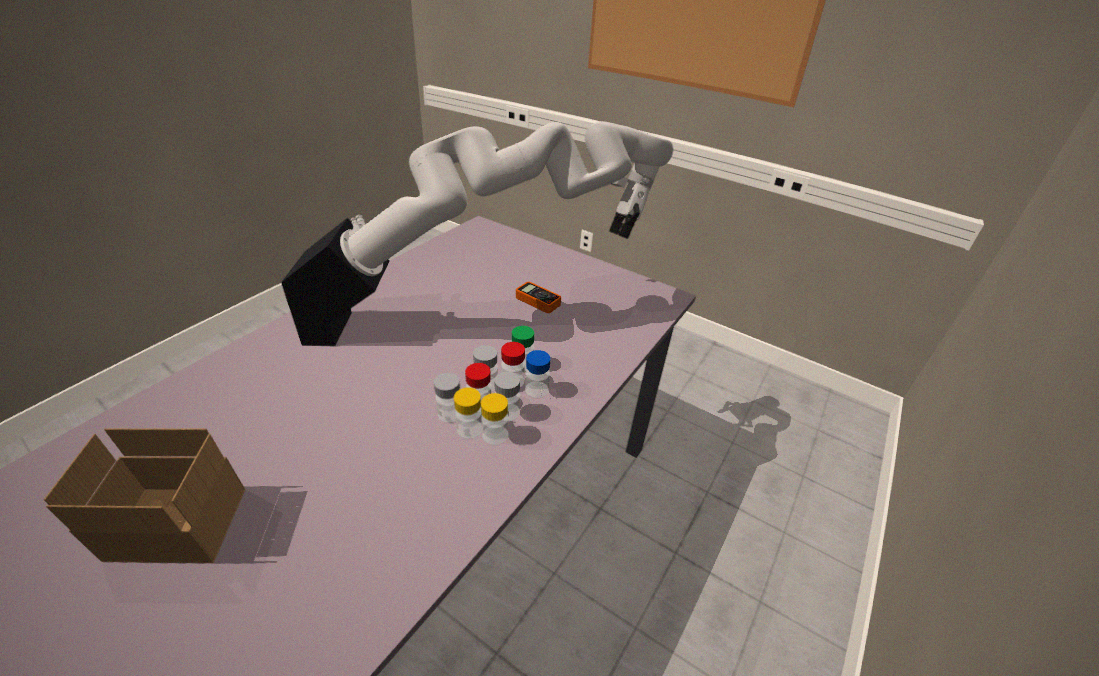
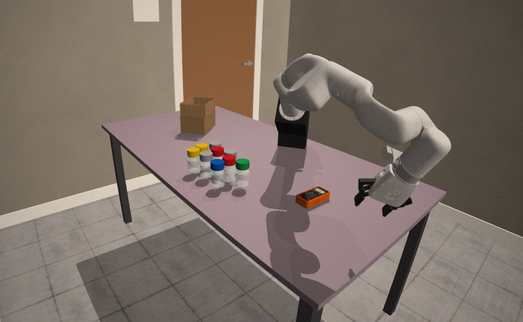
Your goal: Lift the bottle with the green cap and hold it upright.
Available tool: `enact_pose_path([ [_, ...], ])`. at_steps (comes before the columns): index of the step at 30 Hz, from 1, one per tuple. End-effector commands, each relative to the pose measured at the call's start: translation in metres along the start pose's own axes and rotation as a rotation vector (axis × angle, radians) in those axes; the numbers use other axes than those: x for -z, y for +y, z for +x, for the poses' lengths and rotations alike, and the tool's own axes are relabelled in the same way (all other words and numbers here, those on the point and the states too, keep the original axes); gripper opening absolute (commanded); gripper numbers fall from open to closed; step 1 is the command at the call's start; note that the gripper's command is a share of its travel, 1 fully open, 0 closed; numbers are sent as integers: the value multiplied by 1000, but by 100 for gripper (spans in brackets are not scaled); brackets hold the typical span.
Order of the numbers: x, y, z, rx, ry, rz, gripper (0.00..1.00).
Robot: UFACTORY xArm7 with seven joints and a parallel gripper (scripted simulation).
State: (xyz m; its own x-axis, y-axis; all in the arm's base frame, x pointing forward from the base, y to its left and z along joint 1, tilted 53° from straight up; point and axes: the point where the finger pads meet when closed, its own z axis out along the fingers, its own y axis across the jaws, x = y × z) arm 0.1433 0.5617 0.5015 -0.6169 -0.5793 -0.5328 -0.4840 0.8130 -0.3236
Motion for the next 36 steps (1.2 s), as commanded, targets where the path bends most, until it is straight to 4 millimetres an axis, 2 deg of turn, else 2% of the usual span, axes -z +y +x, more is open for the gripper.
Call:
enact_pose_path([
  [1, 2, 0, 0, -1, -3, -4, 100],
  [17, 2, 0, 0, -1, -3, -4, 100],
  [18, 2, -1, -1, -3, -3, -4, 79],
  [22, 2, -8, -4, -20, -5, 1, 79],
  [29, 0, -37, -15, -94, -14, 22, 79],
  [31, -1, -50, -20, -124, -17, 30, 79],
  [32, -2, -64, -25, -160, -20, 40, 79],
  [34, -2, -64, -25, -160, -20, 40, 79],
  [36, -4, -88, -31, -216, -25, 55, 79],
])
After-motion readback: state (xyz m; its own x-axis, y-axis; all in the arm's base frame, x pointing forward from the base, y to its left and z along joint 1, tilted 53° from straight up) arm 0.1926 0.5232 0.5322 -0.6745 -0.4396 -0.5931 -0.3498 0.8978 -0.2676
